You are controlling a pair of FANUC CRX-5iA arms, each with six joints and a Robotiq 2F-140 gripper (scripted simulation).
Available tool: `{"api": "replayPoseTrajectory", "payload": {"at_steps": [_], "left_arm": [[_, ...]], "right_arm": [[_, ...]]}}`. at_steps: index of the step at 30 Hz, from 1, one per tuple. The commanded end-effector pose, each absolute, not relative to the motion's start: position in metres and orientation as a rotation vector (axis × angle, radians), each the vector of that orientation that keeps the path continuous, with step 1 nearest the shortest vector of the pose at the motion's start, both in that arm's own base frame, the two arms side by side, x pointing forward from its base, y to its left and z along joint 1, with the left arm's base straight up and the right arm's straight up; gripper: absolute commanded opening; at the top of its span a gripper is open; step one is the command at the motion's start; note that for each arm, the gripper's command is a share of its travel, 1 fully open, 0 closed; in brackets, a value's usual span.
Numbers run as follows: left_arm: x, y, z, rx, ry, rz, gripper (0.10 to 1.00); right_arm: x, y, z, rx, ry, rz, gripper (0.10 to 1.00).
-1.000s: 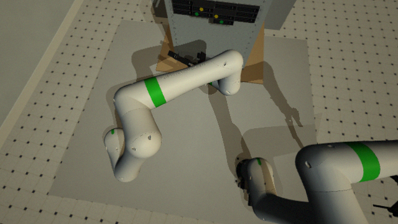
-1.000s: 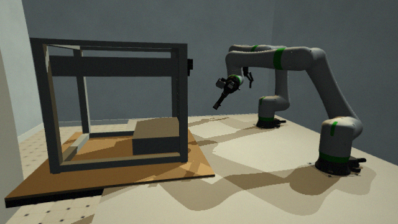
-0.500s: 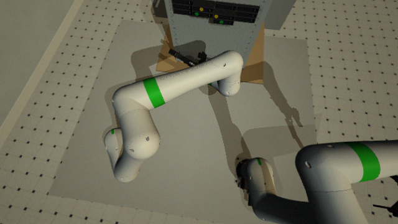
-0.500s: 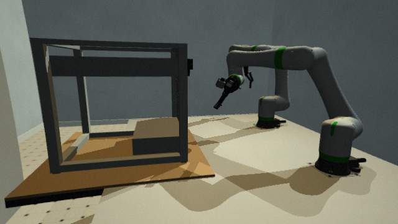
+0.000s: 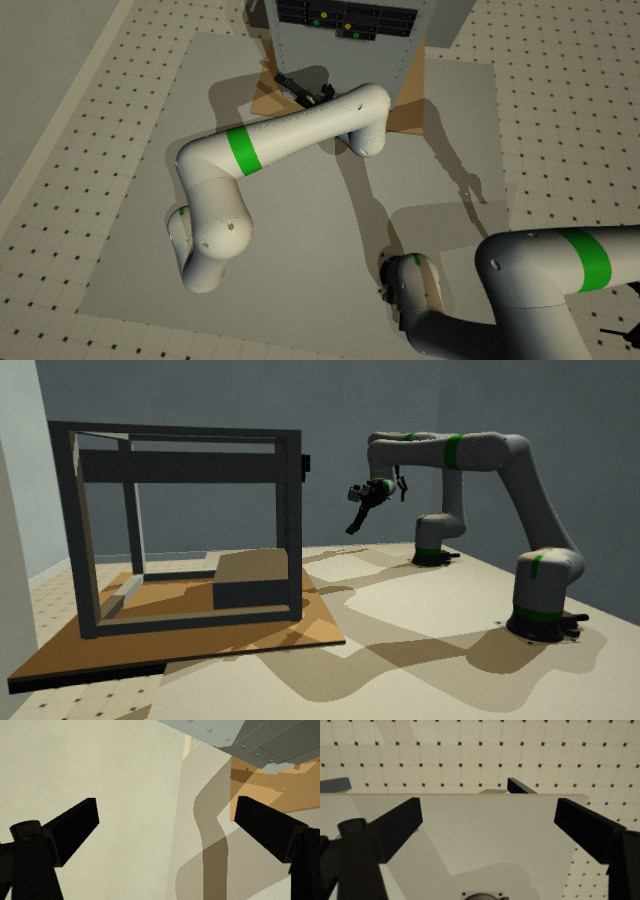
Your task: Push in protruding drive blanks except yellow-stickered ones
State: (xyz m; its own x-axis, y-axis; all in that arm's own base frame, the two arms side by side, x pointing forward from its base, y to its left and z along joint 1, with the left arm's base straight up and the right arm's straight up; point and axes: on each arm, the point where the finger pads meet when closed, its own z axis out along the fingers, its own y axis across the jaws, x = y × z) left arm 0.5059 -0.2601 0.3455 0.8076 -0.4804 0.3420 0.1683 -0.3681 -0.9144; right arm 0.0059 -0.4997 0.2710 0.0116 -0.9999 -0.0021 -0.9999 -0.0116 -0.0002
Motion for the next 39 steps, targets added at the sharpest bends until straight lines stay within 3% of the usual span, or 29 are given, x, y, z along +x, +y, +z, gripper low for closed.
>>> {"api": "replayPoseTrajectory", "payload": {"at_steps": [1,39], "left_arm": [[0.507,-0.262,0.349,-1.814,0.303,-0.667,1.0],[0.511,-0.298,0.39,-1.317,1.158,-0.236,1.0]], "right_arm": [[0.006,-0.5,0.272,-2.234,2.209,0.0,1.0],[0.006,-0.5,0.272,-2.234,2.209,0.0,1.0]]}}
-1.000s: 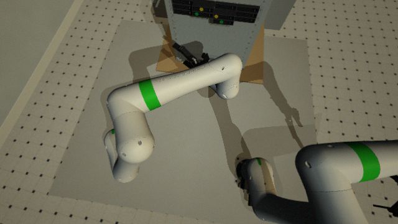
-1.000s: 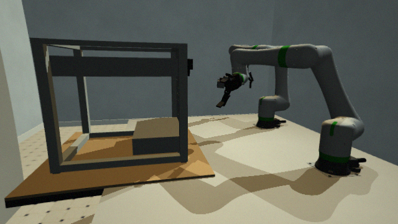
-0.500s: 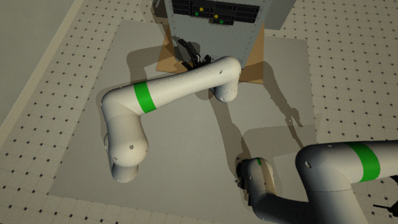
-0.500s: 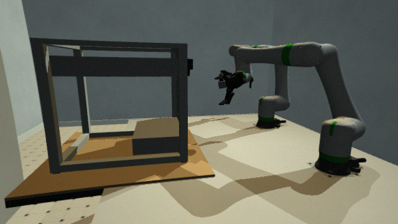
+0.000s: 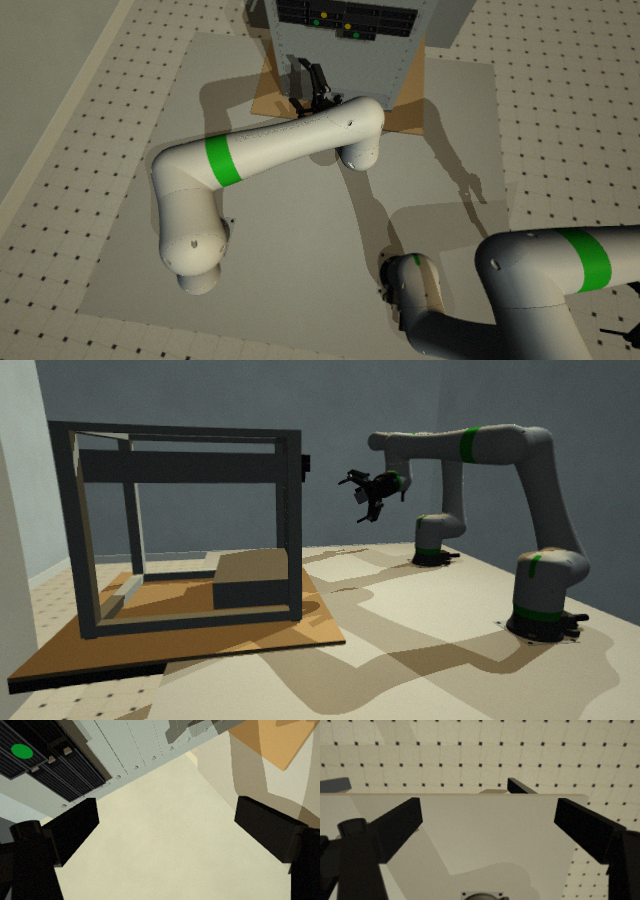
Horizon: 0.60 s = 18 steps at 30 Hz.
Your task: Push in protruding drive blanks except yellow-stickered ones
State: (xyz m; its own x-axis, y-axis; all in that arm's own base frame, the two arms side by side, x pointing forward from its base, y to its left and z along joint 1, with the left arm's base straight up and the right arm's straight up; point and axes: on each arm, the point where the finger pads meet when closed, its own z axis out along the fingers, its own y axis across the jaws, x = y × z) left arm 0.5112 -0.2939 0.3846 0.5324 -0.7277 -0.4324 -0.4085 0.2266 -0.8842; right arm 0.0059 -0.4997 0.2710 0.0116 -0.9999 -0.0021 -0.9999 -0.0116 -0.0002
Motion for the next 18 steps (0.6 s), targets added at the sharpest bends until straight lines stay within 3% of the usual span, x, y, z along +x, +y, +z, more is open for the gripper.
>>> {"api": "replayPoseTrajectory", "payload": {"at_steps": [1,18], "left_arm": [[0.511,-0.3,0.392,-1.292,1.183,-0.22,1.0],[0.509,-0.323,0.415,-0.838,1.499,0.044,1.0]], "right_arm": [[0.006,-0.5,0.272,-2.234,2.209,0.0,1.0],[0.006,-0.5,0.272,-2.234,2.209,0.0,1.0]]}}
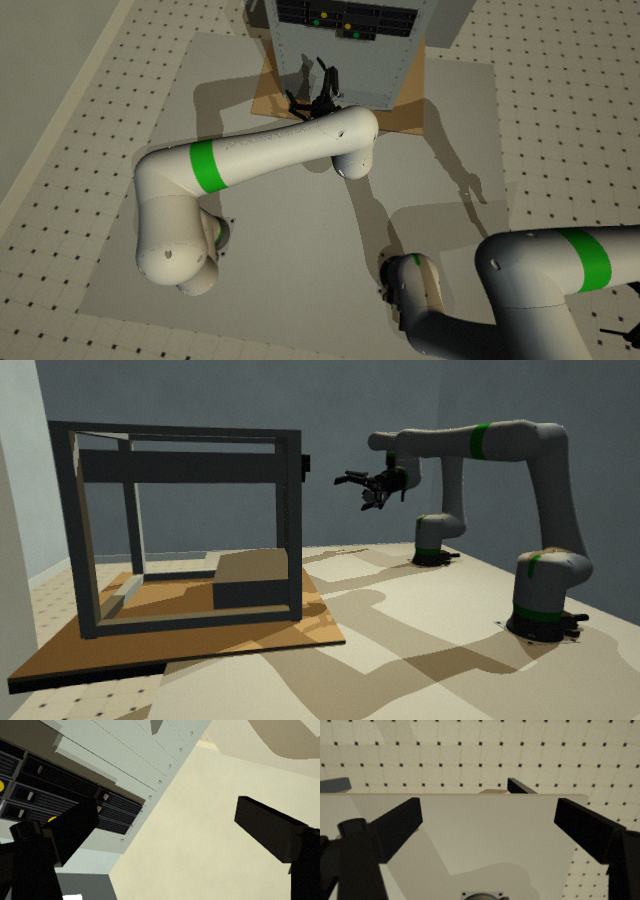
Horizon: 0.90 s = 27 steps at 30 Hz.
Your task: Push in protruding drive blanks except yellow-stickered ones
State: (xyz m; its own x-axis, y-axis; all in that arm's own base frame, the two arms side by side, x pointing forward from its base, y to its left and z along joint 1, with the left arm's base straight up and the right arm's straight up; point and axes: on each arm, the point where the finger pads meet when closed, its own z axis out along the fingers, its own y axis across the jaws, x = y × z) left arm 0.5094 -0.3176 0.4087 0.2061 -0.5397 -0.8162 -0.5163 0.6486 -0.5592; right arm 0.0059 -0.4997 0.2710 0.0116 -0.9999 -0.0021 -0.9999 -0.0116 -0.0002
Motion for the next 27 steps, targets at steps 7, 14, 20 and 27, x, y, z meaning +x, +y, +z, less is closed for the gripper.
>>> {"api": "replayPoseTrajectory", "payload": {"at_steps": [7,14,20,27], "left_arm": [[0.507,-0.331,0.423,-0.663,1.574,0.138,1.0],[0.503,-0.343,0.434,-0.414,1.646,0.27,1.0],[0.501,-0.349,0.44,-0.271,1.671,0.344,1.0],[0.496,-0.361,0.45,-0.021,1.686,0.476,1.0]], "right_arm": [[0.006,-0.5,0.272,-2.234,2.209,0.0,1.0],[0.006,-0.5,0.272,-2.234,2.209,0.0,1.0],[0.006,-0.5,0.272,-2.234,2.209,0.0,1.0],[0.006,-0.5,0.272,-2.234,2.209,0.0,1.0]]}}
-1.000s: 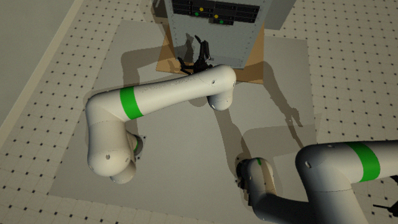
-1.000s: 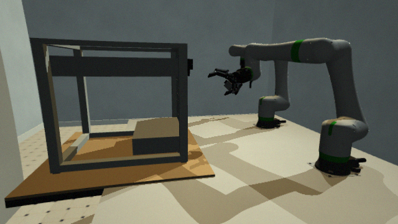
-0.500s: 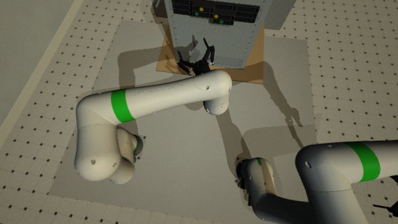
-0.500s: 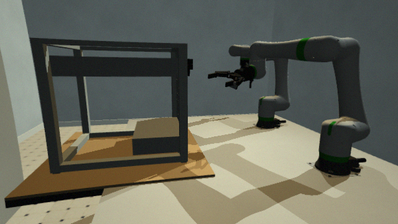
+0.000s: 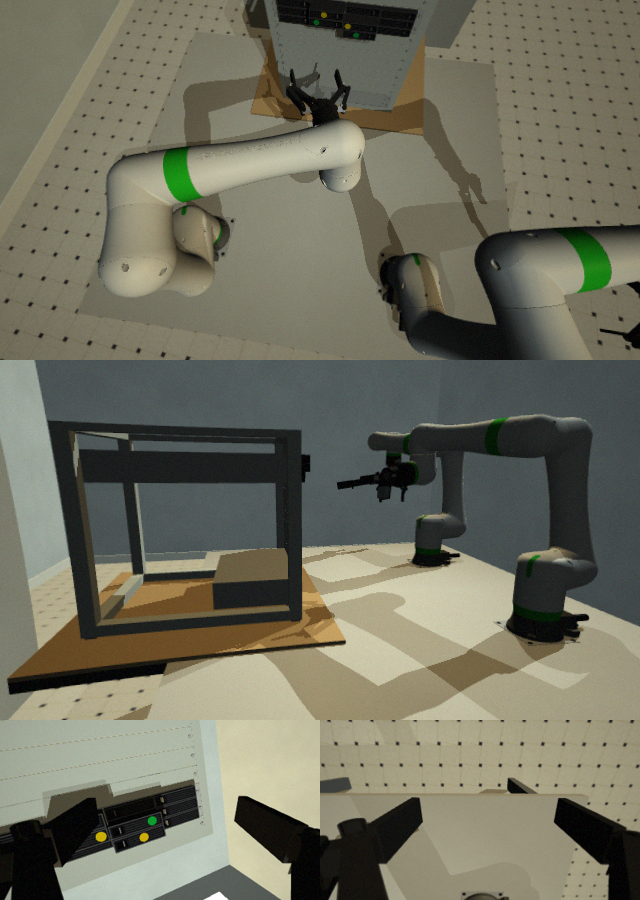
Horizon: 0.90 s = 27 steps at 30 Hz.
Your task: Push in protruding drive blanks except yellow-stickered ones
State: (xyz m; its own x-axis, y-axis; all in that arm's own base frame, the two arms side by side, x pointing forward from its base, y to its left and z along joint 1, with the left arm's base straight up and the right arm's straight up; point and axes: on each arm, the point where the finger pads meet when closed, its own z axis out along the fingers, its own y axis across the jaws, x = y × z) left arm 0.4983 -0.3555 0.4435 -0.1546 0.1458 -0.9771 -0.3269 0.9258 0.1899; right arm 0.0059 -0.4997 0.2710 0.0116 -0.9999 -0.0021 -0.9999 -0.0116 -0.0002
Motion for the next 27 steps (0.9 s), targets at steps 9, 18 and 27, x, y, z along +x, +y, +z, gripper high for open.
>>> {"api": "replayPoseTrajectory", "payload": {"at_steps": [9,18,27], "left_arm": [[0.491,-0.371,0.459,0.217,1.67,0.603,1.0],[0.483,-0.384,0.469,0.491,1.611,0.754,1.0],[0.478,-0.393,0.477,0.674,1.546,0.86,1.0]], "right_arm": [[0.006,-0.5,0.272,-2.234,2.209,0.0,1.0],[0.006,-0.5,0.272,-2.234,2.209,0.0,1.0],[0.006,-0.5,0.272,-2.234,2.209,0.0,1.0]]}}
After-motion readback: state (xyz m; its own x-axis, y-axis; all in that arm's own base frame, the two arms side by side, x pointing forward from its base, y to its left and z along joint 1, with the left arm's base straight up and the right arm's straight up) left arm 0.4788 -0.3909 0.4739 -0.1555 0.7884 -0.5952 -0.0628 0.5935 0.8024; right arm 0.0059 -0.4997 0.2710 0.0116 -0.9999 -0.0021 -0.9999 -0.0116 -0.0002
